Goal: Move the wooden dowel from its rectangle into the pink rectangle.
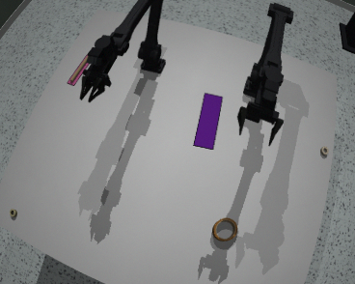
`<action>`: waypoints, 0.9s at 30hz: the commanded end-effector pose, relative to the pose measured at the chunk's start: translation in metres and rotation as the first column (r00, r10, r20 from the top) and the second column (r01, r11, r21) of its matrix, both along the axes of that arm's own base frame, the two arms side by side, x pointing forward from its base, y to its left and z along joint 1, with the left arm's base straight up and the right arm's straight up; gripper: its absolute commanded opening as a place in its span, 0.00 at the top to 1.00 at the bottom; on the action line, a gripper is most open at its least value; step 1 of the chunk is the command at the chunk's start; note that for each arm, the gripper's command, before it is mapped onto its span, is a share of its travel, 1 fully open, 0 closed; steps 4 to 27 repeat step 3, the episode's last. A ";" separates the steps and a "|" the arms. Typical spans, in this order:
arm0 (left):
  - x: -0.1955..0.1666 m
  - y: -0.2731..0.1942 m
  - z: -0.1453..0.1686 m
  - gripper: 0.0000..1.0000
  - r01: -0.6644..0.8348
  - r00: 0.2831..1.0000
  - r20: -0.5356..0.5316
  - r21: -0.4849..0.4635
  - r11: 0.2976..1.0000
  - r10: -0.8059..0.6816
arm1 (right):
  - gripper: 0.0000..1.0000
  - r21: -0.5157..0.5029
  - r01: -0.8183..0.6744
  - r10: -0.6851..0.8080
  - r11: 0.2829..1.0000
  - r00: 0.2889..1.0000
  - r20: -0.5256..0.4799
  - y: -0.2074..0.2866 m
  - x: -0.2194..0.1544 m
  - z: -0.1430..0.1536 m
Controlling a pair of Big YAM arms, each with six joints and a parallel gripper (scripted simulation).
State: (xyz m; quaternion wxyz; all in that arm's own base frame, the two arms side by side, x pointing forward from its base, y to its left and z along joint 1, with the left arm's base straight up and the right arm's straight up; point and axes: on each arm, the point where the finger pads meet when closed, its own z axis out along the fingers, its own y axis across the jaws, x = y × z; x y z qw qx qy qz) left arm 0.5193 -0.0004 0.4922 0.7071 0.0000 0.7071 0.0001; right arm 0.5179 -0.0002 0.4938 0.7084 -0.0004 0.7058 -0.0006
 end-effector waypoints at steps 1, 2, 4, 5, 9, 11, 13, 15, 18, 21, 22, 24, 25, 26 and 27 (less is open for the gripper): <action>0.003 0.004 0.028 0.00 -0.006 0.999 0.054 0.015 1.000 0.005 | 0.65 -0.011 -0.004 0.005 1.000 0.998 0.061 0.001 0.004 0.040; 0.003 0.004 0.028 0.00 -0.006 0.999 0.054 0.015 1.000 0.005 | 0.65 -0.011 -0.004 0.005 1.000 0.998 0.061 0.001 0.004 0.040; 0.003 0.004 0.028 0.00 -0.006 0.999 0.054 0.015 1.000 0.005 | 0.65 -0.011 -0.004 0.005 1.000 0.998 0.061 0.001 0.004 0.040; 0.003 0.004 0.028 0.00 -0.006 0.999 0.054 0.015 1.000 0.005 | 0.65 -0.011 -0.004 0.005 1.000 0.998 0.061 0.001 0.004 0.040; 0.003 0.004 0.028 0.00 -0.006 0.999 0.054 0.015 1.000 0.005 | 0.65 -0.011 -0.004 0.005 1.000 0.998 0.061 0.001 0.004 0.040; 0.003 0.004 0.028 0.00 -0.006 0.999 0.054 0.015 1.000 0.005 | 0.65 -0.011 -0.004 0.005 1.000 0.998 0.061 0.001 0.004 0.040; 0.003 0.004 0.028 0.00 -0.006 0.999 0.054 0.015 1.000 0.005 | 0.65 -0.011 -0.004 0.005 1.000 0.998 0.061 0.001 0.004 0.040; 0.003 0.004 0.028 0.00 -0.006 0.999 0.054 0.015 1.000 0.005 | 0.65 -0.011 -0.004 0.005 1.000 0.998 0.061 0.001 0.004 0.040; 0.003 0.004 0.028 0.00 -0.006 0.999 0.054 0.015 1.000 0.005 | 0.65 -0.011 -0.004 0.005 1.000 0.998 0.061 0.001 0.004 0.040; 0.003 0.004 0.028 0.00 -0.006 0.999 0.054 0.015 1.000 0.005 | 0.65 -0.011 -0.004 0.005 1.000 0.998 0.061 0.001 0.004 0.040; 0.003 0.004 0.028 0.00 -0.006 0.999 0.054 0.015 1.000 0.005 | 0.65 -0.011 -0.004 0.005 1.000 0.998 0.061 0.001 0.004 0.040; 0.003 0.004 0.028 0.00 -0.006 0.999 0.054 0.015 1.000 0.005 | 0.65 -0.011 -0.004 0.005 1.000 0.998 0.061 0.001 0.004 0.040; 0.003 0.004 0.028 0.00 -0.006 0.999 0.054 0.015 1.000 0.005 | 0.65 -0.011 -0.004 0.005 1.000 0.998 0.061 0.001 0.004 0.040; 0.003 0.004 0.028 0.00 -0.006 0.999 0.054 0.015 1.000 0.005 | 0.65 -0.011 -0.004 0.005 1.000 0.998 0.061 0.001 0.004 0.040; 0.003 0.004 0.028 0.00 -0.006 0.999 0.054 0.015 1.000 0.005 | 0.65 -0.011 -0.004 0.005 1.000 0.998 0.061 0.001 0.004 0.040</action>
